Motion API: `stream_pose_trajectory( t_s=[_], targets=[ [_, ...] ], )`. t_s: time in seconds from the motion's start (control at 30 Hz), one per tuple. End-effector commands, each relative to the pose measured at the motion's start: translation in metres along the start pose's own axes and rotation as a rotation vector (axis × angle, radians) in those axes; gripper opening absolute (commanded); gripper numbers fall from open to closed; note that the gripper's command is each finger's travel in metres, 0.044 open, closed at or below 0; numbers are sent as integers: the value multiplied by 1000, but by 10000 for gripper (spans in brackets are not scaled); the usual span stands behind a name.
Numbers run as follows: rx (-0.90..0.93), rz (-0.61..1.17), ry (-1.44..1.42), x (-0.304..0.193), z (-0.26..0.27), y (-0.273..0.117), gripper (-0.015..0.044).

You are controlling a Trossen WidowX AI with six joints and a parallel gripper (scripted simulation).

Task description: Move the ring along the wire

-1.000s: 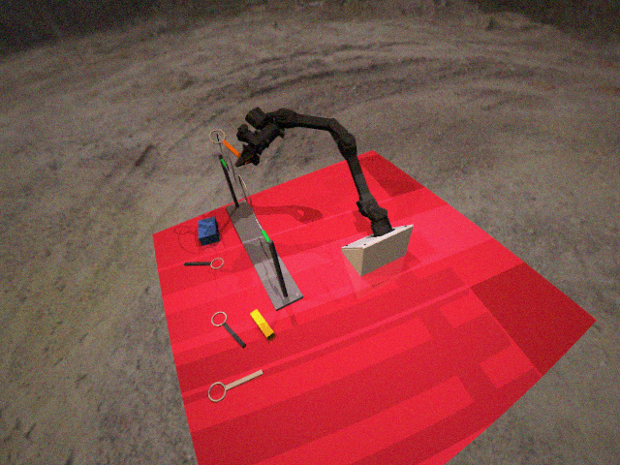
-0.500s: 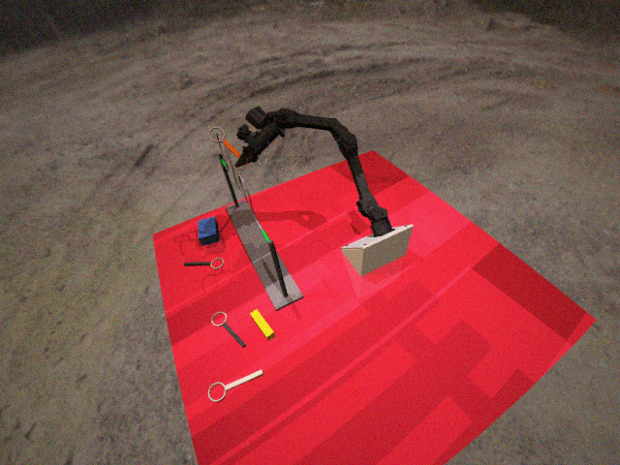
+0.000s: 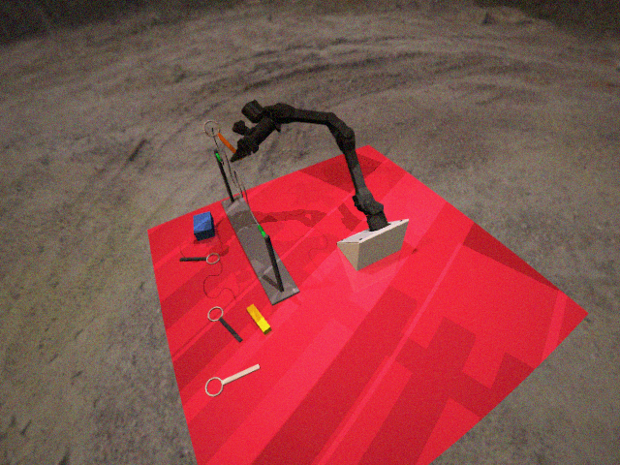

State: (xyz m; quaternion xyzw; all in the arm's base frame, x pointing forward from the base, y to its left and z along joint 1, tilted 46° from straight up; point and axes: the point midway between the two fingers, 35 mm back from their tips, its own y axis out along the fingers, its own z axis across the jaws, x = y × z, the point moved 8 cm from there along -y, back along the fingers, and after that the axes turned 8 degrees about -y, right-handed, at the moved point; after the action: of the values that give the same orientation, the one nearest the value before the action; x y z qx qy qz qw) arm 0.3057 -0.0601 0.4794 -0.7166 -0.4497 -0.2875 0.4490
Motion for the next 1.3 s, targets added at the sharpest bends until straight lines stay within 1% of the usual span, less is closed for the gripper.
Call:
stream_pose_trajectory(
  t_s=[0.0,1.27],
  targets=[
    [-28,-2,-53,-1,1,-2,-150],
    [-257,-12,-482,-5,1,1,-150]
  ],
)
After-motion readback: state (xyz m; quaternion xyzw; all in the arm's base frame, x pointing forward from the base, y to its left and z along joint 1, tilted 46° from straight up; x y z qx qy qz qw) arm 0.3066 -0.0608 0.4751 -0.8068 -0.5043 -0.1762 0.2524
